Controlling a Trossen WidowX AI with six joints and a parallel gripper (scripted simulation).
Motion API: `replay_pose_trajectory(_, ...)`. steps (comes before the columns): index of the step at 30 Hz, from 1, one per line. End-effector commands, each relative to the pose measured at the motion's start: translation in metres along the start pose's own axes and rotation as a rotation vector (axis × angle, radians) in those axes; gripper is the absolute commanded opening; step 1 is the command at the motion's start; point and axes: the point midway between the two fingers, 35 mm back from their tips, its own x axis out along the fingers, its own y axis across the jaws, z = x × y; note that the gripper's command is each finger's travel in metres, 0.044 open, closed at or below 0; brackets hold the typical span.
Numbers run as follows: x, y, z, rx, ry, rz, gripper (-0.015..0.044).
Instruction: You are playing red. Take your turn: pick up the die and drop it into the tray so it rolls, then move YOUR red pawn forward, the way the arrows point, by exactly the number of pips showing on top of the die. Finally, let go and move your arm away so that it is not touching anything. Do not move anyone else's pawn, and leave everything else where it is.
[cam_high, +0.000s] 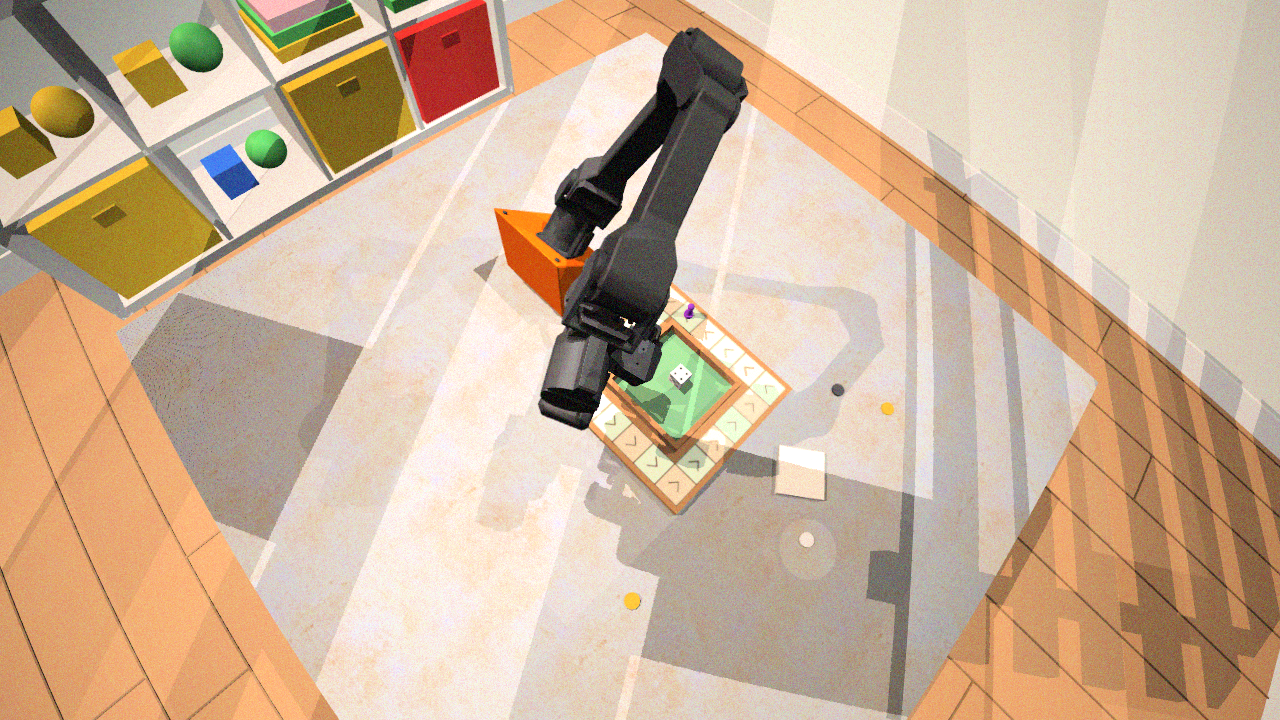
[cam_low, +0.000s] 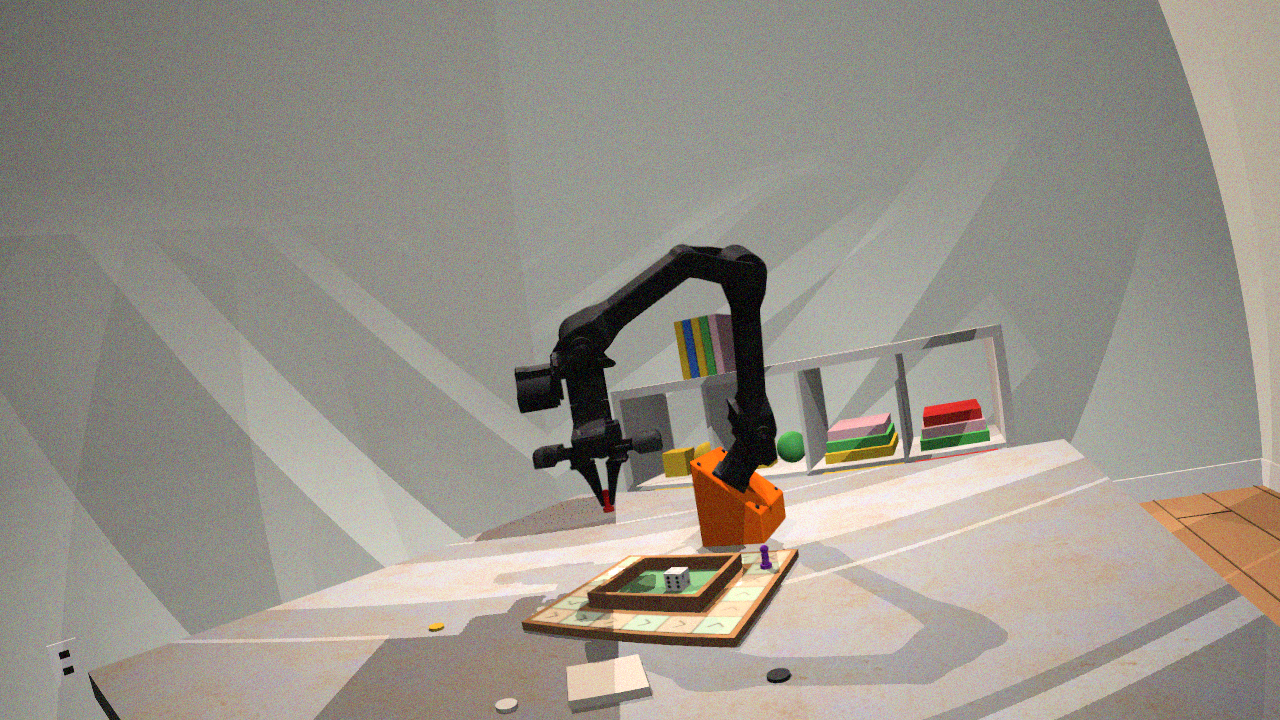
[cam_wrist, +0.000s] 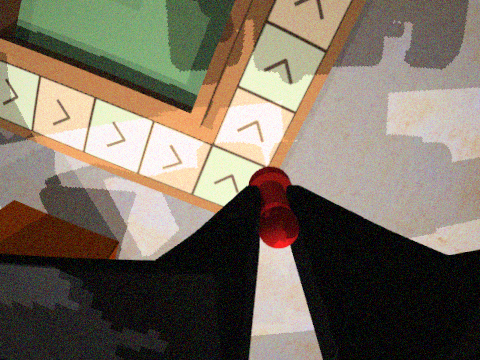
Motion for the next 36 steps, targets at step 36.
replay_pose_trajectory(36, 0.033, -0.067, 0.148, -0.016, -0.008, -0.013, 0.0000)
